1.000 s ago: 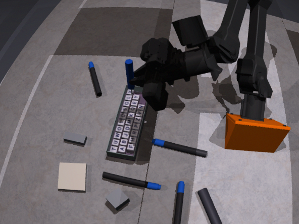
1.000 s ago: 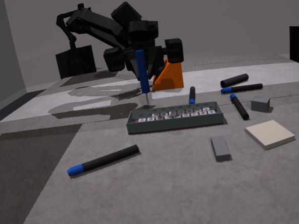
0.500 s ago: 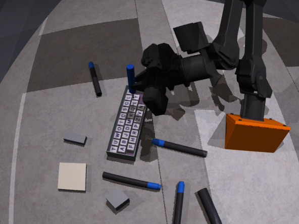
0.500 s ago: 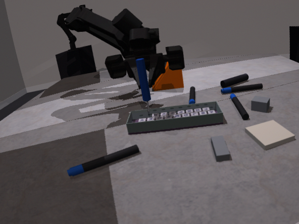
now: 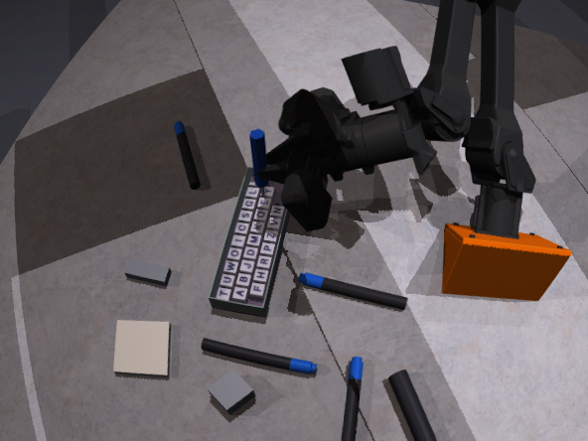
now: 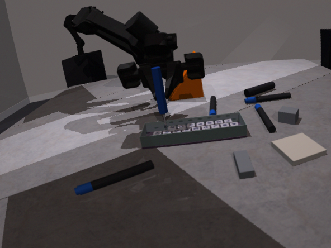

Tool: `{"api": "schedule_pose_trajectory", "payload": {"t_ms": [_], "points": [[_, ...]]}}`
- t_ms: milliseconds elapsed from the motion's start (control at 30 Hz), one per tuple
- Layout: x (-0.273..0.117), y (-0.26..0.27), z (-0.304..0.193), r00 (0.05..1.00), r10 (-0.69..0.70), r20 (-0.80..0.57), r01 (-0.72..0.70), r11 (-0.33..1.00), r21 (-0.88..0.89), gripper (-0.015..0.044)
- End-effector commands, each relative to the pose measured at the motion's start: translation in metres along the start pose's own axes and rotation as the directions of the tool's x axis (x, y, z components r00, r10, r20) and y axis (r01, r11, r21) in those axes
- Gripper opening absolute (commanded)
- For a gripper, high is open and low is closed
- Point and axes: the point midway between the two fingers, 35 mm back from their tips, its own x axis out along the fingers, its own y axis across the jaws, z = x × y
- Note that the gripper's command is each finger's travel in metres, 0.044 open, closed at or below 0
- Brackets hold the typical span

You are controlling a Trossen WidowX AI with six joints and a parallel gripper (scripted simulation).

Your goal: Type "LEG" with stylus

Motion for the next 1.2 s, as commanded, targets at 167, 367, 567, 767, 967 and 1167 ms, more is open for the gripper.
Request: {"api": "schedule_pose_trajectory", "payload": {"t_ms": [167,367,567,767,967,1167], "points": [[0.0014,0.0025,-0.0043,1.0,0.009,-0.005,-0.009,1.0,-0.013,0.0081],[0.0019,0.0025,-0.0053,1.0,0.009,-0.005,-0.009,1.0,-0.013,0.0081],[0.0027,0.0025,-0.0067,1.0,0.009,-0.005,-0.009,1.0,-0.013,0.0081],[0.0035,0.0025,-0.0082,1.0,0.009,-0.005,-0.009,1.0,-0.013,0.0081],[0.0044,0.0024,-0.0098,1.0,0.008,-0.005,-0.009,1.0,-0.013,0.0081],[0.0047,0.0024,-0.0102,1.0,0.008,-0.005,-0.009,1.0,-0.013,0.0081]]}}
